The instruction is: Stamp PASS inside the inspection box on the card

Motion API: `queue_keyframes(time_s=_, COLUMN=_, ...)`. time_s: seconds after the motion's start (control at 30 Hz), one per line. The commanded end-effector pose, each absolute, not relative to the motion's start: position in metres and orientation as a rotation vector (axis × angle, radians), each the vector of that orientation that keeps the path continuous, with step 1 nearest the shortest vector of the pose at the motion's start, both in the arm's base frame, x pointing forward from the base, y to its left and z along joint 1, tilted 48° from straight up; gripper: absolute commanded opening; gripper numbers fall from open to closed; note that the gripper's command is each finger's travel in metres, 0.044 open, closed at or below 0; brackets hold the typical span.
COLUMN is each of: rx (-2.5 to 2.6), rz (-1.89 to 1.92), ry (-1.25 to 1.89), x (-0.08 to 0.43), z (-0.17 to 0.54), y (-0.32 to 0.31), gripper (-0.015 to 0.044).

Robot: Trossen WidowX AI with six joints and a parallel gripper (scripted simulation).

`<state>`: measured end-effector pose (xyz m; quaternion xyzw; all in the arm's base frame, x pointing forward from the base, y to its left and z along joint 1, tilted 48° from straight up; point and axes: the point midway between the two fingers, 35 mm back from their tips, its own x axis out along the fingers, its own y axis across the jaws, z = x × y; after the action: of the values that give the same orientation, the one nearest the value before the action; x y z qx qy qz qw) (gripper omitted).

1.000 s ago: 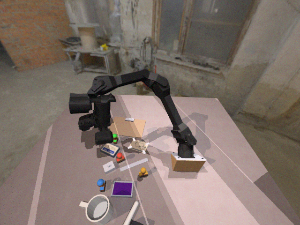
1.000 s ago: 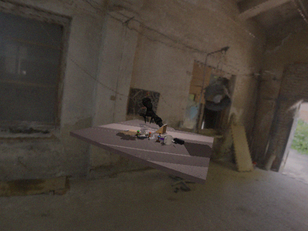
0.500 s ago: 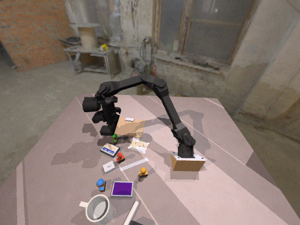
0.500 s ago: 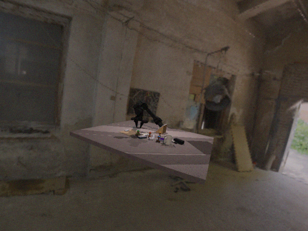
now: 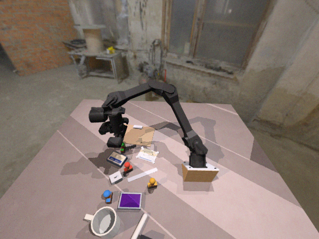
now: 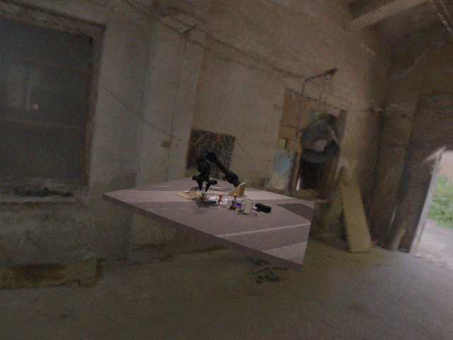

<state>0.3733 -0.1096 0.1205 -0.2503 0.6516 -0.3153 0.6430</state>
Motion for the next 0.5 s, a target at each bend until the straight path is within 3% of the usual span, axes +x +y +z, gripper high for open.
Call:
queue_keyframes(time_s=0.0, rx=-0.578, rz=-0.717, ry=1.489, x=0.372, z=0.115, y=-0.114, gripper=0.0220)
queue_keyframes(time_s=0.47, rx=-0.579, rz=-0.718, ry=1.488, x=0.372, z=0.099, y=-0.129, gripper=0.0220)
